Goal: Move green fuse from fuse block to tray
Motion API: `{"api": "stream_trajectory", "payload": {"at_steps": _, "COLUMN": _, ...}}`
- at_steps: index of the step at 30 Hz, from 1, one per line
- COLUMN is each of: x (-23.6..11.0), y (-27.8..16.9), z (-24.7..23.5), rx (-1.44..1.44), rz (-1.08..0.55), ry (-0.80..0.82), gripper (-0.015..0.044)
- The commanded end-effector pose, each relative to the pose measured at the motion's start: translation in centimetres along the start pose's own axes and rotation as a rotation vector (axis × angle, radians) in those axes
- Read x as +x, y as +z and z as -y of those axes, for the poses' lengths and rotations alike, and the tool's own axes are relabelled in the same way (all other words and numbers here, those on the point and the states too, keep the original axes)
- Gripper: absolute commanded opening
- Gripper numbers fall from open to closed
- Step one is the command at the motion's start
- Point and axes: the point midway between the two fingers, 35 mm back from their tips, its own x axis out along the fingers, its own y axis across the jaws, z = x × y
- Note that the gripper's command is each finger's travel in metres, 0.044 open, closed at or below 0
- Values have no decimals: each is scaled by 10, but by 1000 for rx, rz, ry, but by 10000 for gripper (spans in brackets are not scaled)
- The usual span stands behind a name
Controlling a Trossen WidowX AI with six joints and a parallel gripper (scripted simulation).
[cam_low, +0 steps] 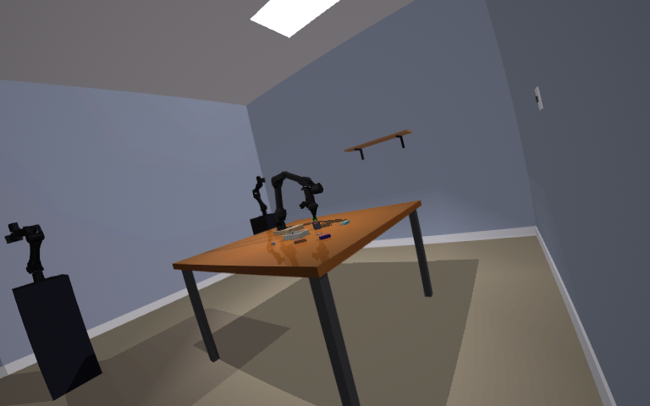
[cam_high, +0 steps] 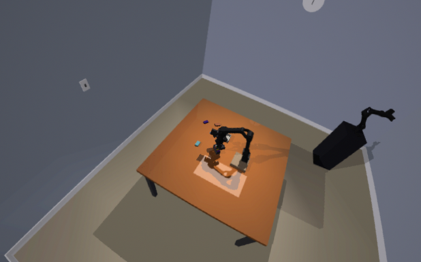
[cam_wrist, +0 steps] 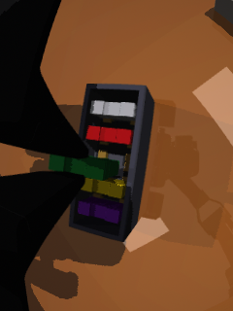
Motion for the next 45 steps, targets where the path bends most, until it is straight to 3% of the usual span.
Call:
{"api": "stream_trajectory", "payload": {"at_steps": 1, "x": -7, "y": 0, "z": -1, "rx": 3, "rz": -2, "ry": 5, "gripper": 0}}
{"api": "stream_trajectory", "payload": {"at_steps": 17, "x": -22, "y": 6, "z": -13, "rx": 3, "rz": -1, "ry": 6, "gripper": 0}}
{"api": "stream_trajectory", "payload": {"at_steps": 45, "x": -25, "y": 120, "z": -129, "rx": 3, "rz": 10, "ry": 17, "gripper": 0}}
